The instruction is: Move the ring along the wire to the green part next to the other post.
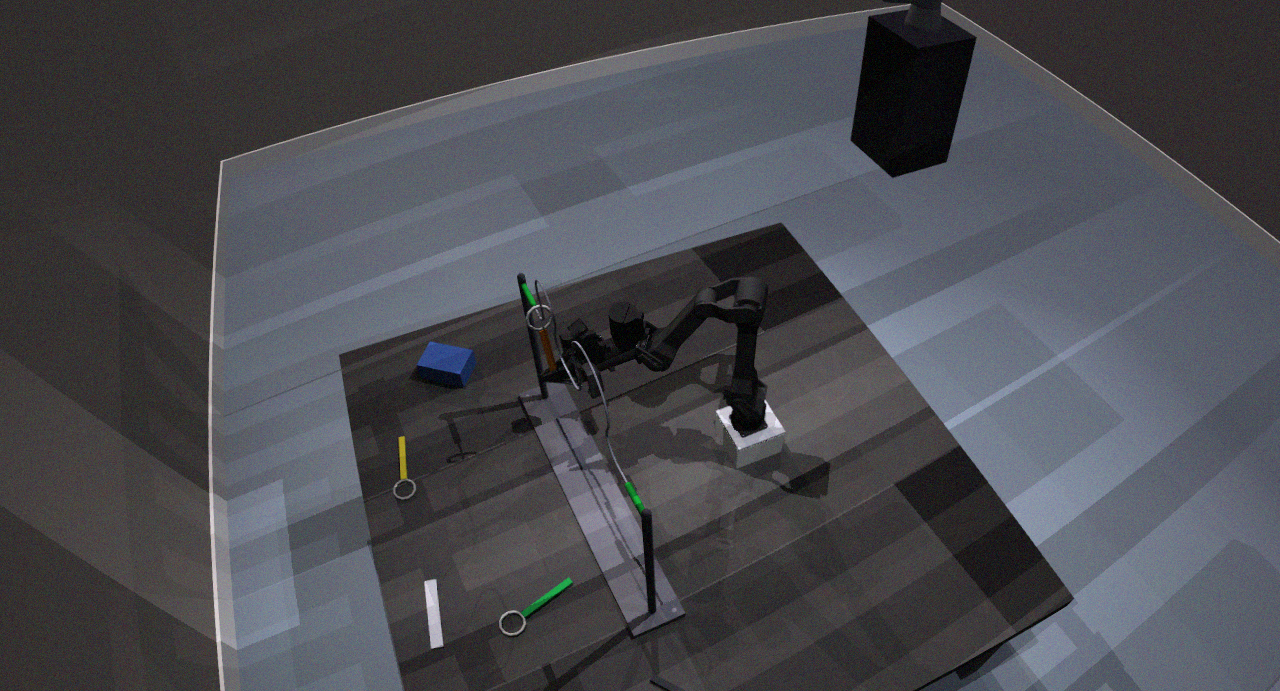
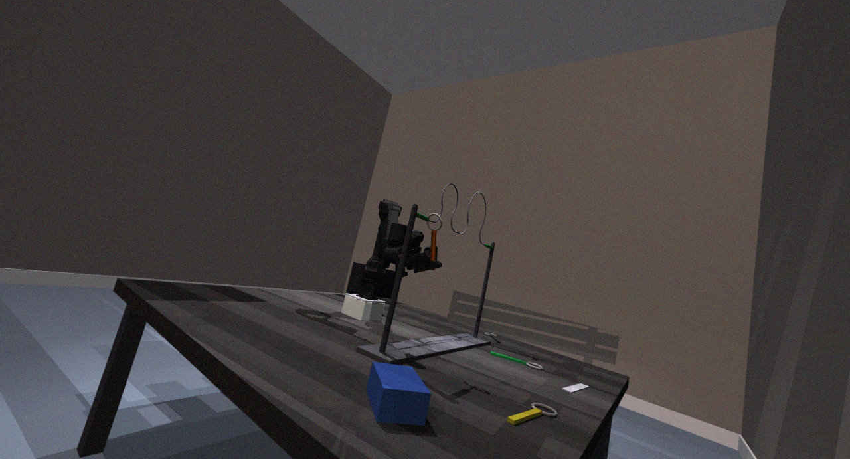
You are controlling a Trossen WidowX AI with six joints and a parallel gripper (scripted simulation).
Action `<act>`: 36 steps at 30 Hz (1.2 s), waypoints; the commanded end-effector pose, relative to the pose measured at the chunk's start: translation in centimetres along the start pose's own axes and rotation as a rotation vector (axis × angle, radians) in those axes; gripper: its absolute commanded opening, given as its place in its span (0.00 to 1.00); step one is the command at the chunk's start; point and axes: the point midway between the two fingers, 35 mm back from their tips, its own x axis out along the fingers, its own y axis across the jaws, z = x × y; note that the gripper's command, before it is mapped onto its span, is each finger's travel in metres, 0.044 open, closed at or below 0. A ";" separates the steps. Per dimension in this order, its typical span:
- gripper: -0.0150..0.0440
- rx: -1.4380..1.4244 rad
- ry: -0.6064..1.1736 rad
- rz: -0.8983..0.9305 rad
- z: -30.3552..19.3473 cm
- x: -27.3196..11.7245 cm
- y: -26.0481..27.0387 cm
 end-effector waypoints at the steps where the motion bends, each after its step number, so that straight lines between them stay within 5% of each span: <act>1: 0.00 0.088 0.003 0.002 0.1 -0.2 1.7; 36: 0.00 0.566 0.345 0.093 3.6 -4.4 8.8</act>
